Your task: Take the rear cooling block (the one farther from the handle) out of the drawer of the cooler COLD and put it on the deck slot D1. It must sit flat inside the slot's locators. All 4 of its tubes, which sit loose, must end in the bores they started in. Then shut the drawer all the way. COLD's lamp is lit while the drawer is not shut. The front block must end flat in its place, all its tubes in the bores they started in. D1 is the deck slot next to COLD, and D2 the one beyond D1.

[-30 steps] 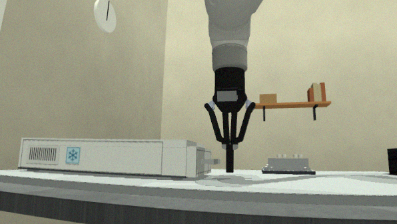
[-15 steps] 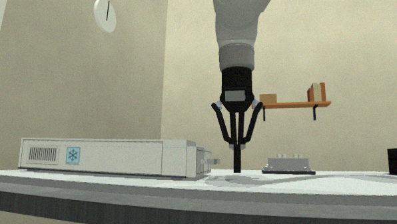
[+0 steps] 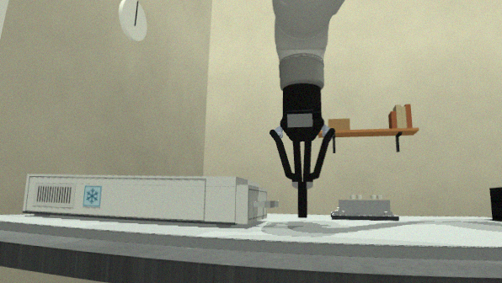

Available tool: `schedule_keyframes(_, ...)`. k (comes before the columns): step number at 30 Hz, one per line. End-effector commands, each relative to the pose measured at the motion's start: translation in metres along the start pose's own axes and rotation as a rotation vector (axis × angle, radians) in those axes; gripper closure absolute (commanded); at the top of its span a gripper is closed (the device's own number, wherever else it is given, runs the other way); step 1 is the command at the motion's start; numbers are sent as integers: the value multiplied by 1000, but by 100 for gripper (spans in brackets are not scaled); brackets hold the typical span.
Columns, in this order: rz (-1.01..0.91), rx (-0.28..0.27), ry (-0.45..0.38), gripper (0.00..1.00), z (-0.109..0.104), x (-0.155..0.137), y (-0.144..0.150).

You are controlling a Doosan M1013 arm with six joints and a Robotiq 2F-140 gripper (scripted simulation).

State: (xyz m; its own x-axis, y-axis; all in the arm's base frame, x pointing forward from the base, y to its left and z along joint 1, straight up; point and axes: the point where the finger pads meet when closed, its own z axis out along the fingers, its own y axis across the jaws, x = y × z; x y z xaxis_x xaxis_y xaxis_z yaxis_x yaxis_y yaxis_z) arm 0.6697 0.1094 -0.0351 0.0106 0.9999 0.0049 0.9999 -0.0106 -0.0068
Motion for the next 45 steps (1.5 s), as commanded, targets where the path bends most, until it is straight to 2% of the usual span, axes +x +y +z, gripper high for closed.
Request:
schedule_keyframes(1, 0, -1, 0, 90, -2, 0, 1)
schedule_keyframes(45, 0, -1, 1, 90, -56, 0, 1)
